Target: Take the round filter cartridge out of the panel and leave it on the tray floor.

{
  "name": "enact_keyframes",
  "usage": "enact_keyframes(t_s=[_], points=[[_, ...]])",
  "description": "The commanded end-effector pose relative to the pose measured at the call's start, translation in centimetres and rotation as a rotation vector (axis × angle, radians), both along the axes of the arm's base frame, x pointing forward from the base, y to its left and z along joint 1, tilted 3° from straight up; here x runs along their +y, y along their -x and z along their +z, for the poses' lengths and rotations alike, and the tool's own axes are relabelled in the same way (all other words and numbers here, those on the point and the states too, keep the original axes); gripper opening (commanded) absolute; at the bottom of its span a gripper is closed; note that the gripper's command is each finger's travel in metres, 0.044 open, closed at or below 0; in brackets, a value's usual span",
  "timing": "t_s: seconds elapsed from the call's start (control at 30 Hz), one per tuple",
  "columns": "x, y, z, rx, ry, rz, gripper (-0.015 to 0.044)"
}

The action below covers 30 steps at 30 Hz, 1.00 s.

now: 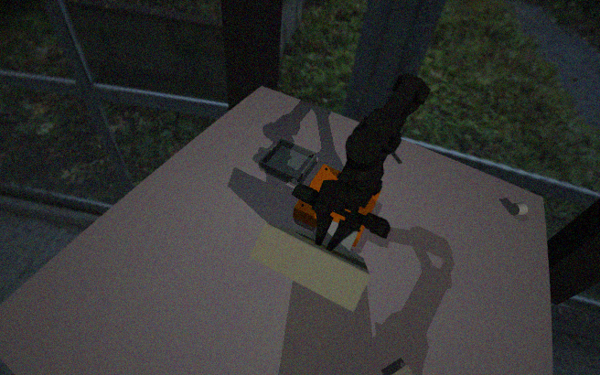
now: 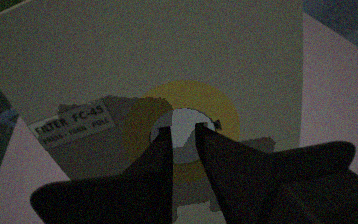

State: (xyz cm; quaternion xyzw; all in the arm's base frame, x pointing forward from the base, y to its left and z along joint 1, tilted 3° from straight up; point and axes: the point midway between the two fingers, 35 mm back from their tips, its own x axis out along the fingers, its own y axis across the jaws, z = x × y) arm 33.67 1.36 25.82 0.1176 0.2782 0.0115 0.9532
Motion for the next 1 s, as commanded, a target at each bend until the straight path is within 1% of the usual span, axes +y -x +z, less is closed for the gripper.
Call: enact_keyframes(t_s=[0.0, 0.3, 0.5, 0.97], points=[[0.06, -0.73, -0.32, -0.014, 0.122, 0.077, 0.0000], [0.05, -0.72, -0.31, -0.041, 0.379, 0.237, 0.0000], [0.06, -0.79, -0.36, -0.032, 0.294, 0.184, 0.0000], [0.06, -0.80, -0.36, -0.032, 0.290, 0.182, 0.0000]])
